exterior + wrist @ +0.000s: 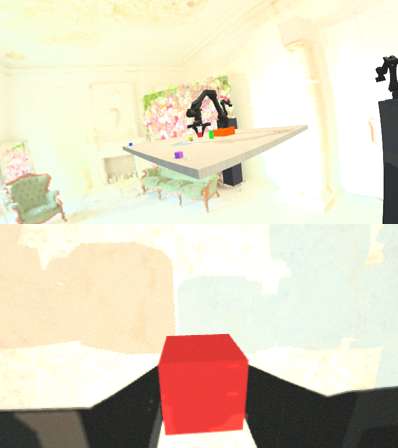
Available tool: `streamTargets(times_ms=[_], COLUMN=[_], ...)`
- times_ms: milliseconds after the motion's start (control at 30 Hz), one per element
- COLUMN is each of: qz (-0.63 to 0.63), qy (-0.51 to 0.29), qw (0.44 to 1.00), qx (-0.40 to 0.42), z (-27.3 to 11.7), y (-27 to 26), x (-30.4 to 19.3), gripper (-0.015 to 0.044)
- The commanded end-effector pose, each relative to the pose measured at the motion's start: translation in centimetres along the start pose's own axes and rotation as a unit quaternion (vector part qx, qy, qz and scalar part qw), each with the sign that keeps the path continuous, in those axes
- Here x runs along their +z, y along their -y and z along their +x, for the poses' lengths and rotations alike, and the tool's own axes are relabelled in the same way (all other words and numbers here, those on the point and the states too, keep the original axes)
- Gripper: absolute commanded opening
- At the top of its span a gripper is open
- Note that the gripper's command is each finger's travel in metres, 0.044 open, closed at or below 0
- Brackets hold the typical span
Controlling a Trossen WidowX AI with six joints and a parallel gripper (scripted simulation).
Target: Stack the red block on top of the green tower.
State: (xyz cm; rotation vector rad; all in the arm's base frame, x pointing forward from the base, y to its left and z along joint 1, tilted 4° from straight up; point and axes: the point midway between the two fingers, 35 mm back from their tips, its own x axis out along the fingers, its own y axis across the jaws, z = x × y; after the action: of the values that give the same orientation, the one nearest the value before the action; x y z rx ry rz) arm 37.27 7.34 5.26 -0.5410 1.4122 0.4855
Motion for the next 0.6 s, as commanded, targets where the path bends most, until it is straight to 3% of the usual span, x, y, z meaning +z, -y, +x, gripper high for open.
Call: streamTargets(times_ms=[0, 333, 567], qz=[-0.001, -0.001, -0.001], qy=[0.001, 0.002, 0.002], qw=[1.0, 1.0, 1.0], qx=[-0.003, -0.003, -0.003], z=[-2.1, -7.5, -7.8], y=[0.1, 0.0, 0.0], x=[0.0, 0.0, 0.1], gripper=[0.0, 0.0, 0.0])
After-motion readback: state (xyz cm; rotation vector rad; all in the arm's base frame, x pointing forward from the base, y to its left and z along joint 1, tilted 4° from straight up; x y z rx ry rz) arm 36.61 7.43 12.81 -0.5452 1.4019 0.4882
